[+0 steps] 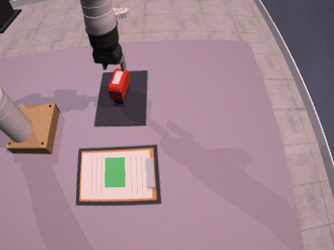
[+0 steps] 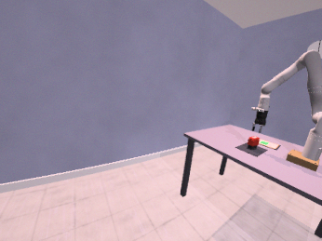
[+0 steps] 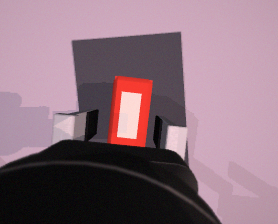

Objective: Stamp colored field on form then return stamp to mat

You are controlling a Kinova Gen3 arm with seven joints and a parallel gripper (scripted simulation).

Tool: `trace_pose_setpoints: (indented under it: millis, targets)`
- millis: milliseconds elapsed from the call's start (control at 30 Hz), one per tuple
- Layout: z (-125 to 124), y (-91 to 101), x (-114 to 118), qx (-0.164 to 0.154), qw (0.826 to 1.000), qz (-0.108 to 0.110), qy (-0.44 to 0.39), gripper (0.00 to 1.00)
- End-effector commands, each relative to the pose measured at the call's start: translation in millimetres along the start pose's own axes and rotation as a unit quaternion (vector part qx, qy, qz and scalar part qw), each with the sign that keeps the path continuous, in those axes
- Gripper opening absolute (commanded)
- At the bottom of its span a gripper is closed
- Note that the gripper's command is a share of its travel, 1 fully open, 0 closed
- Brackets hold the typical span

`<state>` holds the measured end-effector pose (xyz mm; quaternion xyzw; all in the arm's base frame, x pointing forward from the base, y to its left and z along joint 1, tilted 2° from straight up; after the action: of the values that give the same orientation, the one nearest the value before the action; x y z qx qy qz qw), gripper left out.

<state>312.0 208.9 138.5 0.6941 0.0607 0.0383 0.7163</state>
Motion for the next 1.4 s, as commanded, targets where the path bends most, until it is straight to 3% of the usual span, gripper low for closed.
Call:
trace_pose_setpoints:
  millis: [0,1067,1367]
  targets:
    - [-3.8,1.3,-0.3,0.005,1.000,0.004,-0.005,1.00]
    - [-4.0,1.1,-0.4,0.005,1.000,0.004,-0.005,1.00]
    - [-4.1,-25.4,0.5,0.005,1.000,0.005,-0.005,1.00]
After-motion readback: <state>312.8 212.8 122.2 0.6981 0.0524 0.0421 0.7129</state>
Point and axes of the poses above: the point where the finger pads meet when closed, its own y axis back along the fingers, its own x axis across the jaws, z = x × y, the point moved 3 cm from there along y, back along the fingers, and after that the axes turned 9 degrees about y, right-handed, at the moved point
